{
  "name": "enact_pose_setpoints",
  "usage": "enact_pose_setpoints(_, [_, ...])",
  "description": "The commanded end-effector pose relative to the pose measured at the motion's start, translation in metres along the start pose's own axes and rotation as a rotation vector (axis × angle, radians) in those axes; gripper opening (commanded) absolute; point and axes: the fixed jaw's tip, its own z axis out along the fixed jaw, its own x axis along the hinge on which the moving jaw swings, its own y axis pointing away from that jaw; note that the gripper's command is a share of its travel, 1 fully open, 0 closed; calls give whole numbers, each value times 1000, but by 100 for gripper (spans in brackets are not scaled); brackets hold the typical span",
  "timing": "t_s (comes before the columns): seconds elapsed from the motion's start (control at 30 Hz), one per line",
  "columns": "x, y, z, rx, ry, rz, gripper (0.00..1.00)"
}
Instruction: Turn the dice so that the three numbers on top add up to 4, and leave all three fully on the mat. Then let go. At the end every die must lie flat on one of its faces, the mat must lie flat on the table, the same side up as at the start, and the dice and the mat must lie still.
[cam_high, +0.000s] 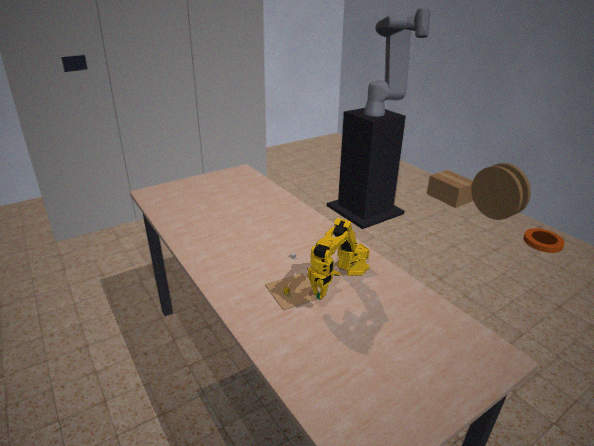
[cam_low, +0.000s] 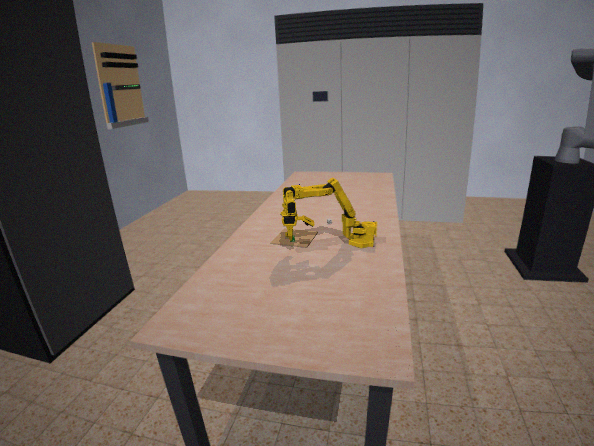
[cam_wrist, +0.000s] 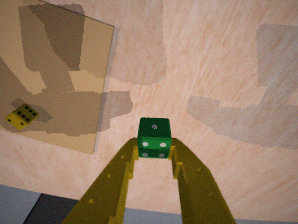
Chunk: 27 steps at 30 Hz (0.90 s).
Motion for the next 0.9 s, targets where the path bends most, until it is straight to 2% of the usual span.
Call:
enact_pose_setpoints(0.0, [4, -6, -14, 32, 84, 124, 0])
enact_pose_setpoints(0.37, [-2, -18, -14, 78, 111, 535, 0])
enact_pose_setpoints(0.43, [-2, -18, -14, 78, 111, 535, 0])
enact_pose_setpoints(0.67, [-5, -22, -14, 100, 117, 694, 0])
enact_pose_setpoints(0.87, [-5, -23, -14, 106, 118, 733, 0])
